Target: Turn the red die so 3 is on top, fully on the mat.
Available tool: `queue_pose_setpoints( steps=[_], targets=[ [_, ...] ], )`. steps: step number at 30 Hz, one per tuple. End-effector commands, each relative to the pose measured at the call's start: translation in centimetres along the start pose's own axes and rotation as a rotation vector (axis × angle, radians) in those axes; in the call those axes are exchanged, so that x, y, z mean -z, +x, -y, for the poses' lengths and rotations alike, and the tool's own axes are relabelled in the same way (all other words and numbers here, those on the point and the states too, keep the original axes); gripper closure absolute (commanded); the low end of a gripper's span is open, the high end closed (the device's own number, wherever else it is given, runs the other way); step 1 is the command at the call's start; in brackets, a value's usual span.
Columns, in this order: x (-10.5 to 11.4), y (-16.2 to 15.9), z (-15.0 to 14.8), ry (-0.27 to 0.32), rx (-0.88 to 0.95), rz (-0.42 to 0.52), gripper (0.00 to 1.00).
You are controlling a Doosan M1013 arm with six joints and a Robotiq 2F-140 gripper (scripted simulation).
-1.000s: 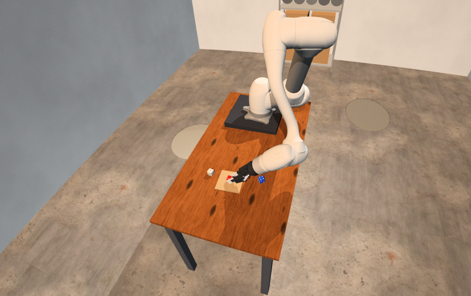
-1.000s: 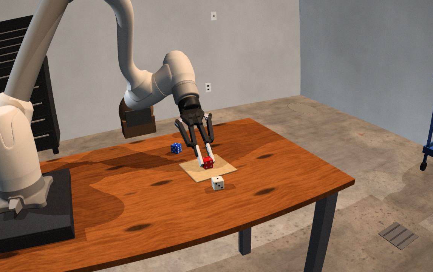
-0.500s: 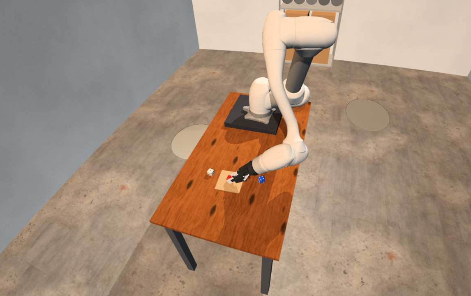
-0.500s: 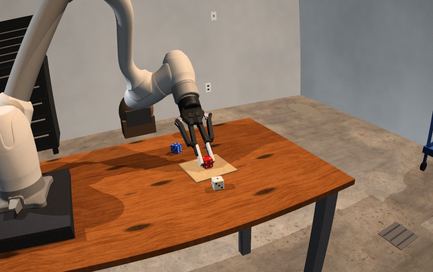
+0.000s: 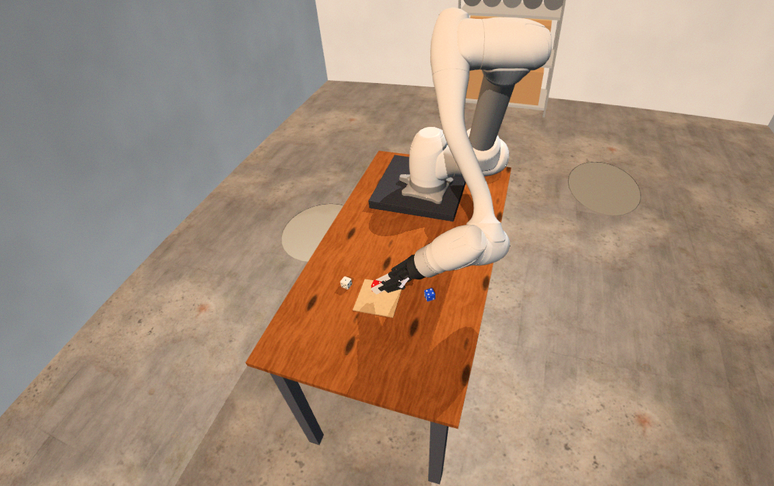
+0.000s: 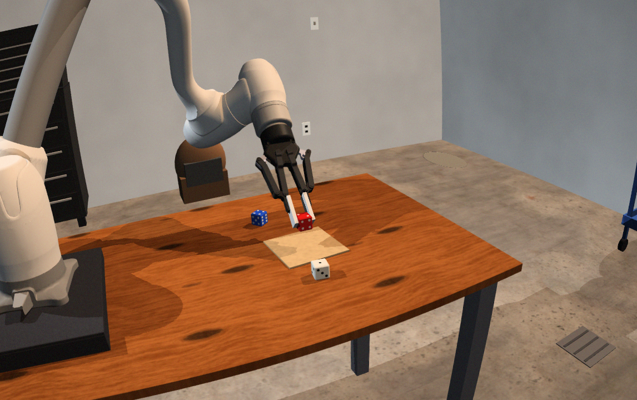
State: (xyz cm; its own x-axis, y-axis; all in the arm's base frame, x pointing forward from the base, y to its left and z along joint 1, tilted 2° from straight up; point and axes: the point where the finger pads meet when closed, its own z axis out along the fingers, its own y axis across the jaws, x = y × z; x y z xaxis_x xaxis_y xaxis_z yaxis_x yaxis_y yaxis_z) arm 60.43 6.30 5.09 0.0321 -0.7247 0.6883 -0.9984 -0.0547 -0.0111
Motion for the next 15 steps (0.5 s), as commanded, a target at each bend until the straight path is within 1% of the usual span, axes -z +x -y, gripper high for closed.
queue_pose_setpoints(
  steps=[1, 6, 15],
  targets=[
    [1.15, 1.14, 0.00, 0.000, 0.000, 0.000, 0.84],
    [1.89, 1.88, 0.00, 0.000, 0.000, 0.000, 0.84],
    [1.99, 1.98, 0.00, 0.000, 0.000, 0.000, 0.84]
  ],
)
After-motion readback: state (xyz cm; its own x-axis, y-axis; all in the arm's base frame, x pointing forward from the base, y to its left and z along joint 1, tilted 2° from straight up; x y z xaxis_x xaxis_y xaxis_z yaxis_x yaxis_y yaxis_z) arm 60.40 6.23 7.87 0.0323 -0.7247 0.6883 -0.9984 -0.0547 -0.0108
